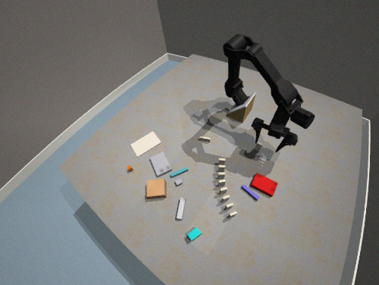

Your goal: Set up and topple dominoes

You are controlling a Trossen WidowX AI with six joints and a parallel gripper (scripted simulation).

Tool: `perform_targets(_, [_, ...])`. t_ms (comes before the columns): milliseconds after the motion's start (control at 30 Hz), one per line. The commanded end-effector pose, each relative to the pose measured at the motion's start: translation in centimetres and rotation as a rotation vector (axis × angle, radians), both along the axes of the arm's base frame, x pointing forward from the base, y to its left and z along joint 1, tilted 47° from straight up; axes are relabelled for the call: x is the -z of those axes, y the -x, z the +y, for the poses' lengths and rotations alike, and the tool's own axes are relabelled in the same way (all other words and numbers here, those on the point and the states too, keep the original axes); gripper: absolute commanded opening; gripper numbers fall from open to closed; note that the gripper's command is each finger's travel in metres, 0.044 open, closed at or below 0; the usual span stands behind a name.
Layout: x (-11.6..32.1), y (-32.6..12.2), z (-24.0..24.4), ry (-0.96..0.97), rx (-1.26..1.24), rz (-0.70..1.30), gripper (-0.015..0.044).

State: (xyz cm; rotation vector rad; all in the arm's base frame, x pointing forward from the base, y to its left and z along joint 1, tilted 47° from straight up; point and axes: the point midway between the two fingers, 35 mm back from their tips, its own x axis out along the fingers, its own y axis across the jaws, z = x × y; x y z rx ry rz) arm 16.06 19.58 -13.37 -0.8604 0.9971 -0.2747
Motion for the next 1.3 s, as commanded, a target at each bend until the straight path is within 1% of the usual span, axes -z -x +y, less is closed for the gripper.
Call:
perform_targets(0, [-5.1,0.2,0.7,0.011,0.379,0.245,0.044])
perform_targets(467, [-5.0,0.2,0.6,0.011,0.379,0.245,0.044])
perform_targets(733, [-0.7,-0.6,-3.9,0.012,0.38,0.243,0.044])
perform_targets(1233, [0.4,-0.8,-5.1,0.013,0.38,0.242,0.044])
perform_targets(1267, [0.4,-0.8,-5.1,0.013,0.38,0.242,0.0414])
